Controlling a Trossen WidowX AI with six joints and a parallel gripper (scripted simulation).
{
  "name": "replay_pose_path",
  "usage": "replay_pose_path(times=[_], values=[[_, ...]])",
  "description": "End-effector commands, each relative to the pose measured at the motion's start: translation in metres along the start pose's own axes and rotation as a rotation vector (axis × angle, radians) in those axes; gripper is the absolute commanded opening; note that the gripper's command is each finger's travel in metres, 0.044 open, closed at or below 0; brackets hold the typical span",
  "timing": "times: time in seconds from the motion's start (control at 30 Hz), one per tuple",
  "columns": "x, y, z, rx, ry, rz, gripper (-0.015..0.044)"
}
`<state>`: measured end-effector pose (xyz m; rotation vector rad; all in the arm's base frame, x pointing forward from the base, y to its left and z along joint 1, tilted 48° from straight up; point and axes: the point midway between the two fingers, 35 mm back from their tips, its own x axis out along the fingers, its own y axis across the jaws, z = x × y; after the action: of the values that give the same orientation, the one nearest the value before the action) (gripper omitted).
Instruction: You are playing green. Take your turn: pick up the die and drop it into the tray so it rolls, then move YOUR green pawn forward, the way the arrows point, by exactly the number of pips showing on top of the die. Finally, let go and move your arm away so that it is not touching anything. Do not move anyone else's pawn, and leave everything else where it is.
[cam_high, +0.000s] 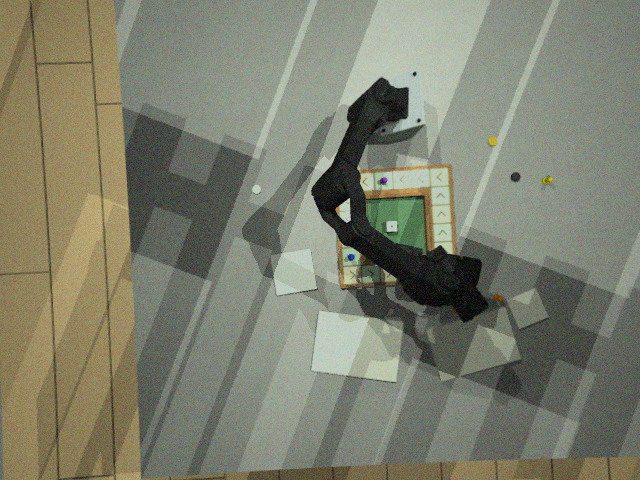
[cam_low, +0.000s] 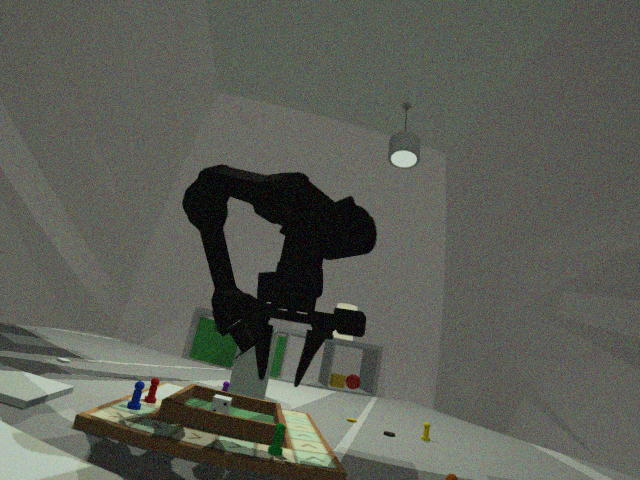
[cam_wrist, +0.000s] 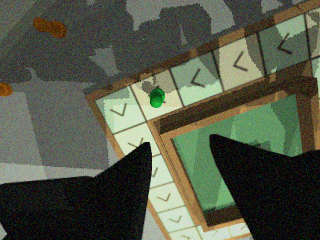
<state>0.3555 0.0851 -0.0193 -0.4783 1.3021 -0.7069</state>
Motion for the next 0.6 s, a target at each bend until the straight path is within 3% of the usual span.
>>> replay_pose_path(times=[0.0,0.57], values=[[0.01,0.015,0.022,0.488,-0.025,-0.018,0.02],[0.024,0.017,0.022,0.488,-0.026,-0.018,0.02]])
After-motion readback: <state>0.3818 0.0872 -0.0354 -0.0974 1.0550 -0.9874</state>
